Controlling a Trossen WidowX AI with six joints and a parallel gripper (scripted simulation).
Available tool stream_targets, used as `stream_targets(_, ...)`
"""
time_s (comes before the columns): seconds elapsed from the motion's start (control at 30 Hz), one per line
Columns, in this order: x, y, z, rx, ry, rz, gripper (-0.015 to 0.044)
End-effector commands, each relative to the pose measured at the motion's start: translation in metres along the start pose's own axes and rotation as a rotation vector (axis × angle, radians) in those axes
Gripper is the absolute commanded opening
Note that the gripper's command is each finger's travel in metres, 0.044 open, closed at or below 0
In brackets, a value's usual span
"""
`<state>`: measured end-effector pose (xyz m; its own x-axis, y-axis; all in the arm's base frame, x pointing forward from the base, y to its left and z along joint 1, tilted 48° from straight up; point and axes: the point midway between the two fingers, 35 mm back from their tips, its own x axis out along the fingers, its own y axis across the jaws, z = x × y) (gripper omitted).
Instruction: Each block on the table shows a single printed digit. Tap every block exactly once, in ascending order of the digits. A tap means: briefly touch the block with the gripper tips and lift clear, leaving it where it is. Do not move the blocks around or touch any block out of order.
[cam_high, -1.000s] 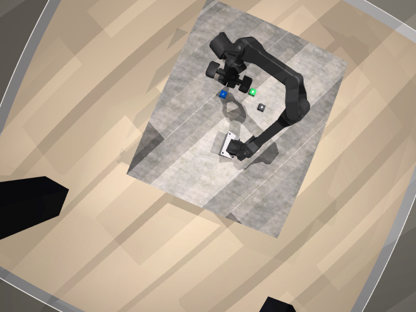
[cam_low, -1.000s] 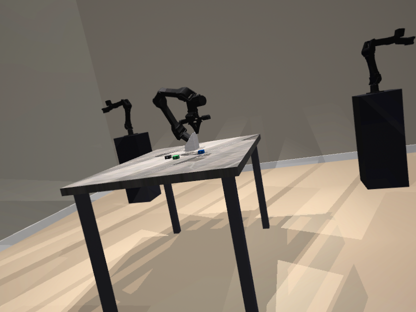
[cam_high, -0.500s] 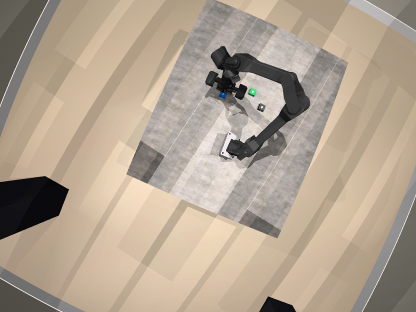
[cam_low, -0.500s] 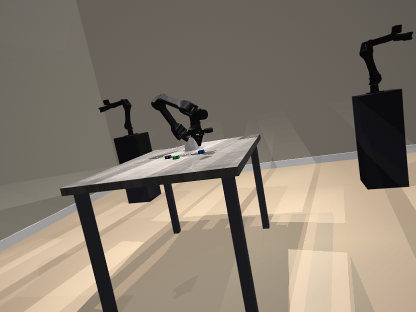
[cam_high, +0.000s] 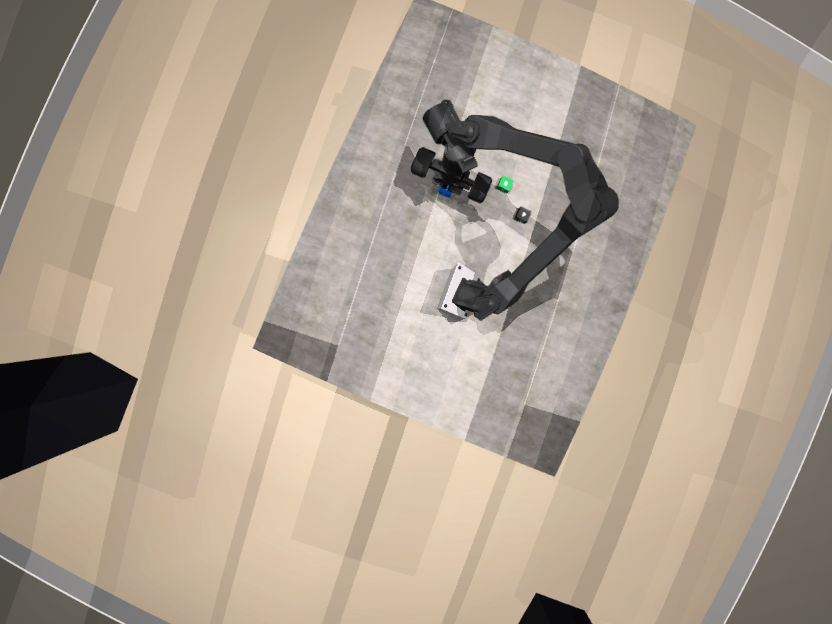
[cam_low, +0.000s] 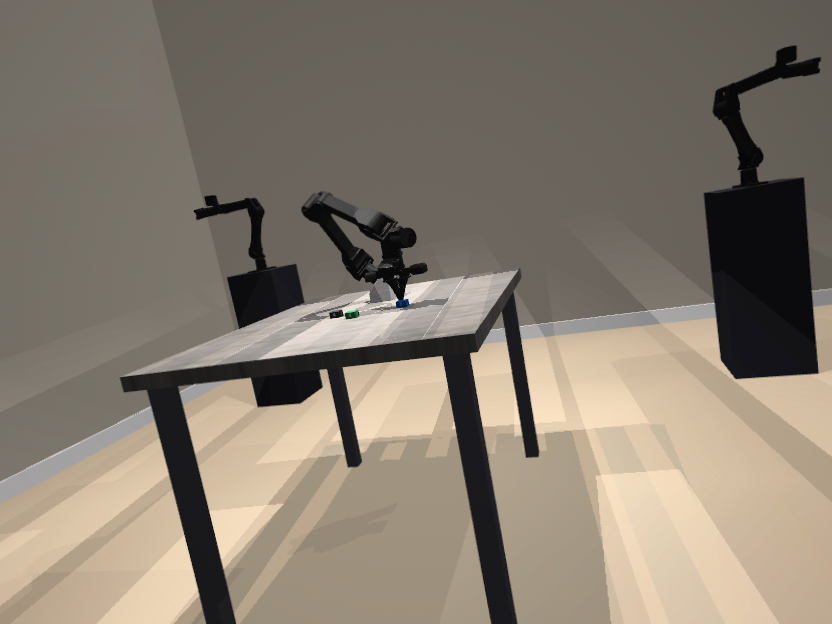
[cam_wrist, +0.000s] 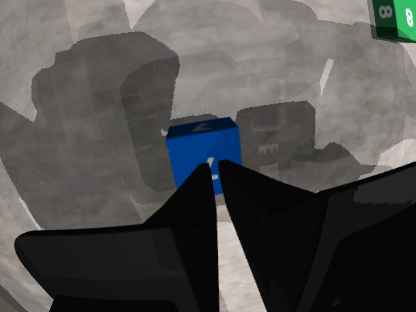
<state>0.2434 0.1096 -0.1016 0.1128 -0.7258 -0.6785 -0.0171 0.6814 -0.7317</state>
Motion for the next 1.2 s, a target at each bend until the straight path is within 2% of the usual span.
stream_targets(0.0, 0.005, -0.001, -0.001, -0.005, -0.004, -0.004, 0.0020)
stream_targets(0.13, 0.006, -0.001, -0.001, -0.005, -0.004, -0.004, 0.0020)
stream_targets(0.23, -0.021, 0.000, -0.001, -0.005, -0.003, -0.002, 0.0020)
stream_targets(0.4, -0.027, 0.000, -0.001, -0.006, -0.003, -0.002, 0.0020)
stream_targets(0.6, -0.103, 0.001, -0.001, -0.007, -0.002, 0.000, 0.0020)
stream_targets(0.77, -0.106, -0.002, 0.001, -0.007, -0.002, 0.001, 0.0020)
stream_targets(1.03, -0.107, -0.124, 0.068, -0.007, -0.004, -0.004, 0.0020)
stream_targets(1.17, -0.106, -0.137, 0.072, -0.006, -0.003, -0.008, 0.0020)
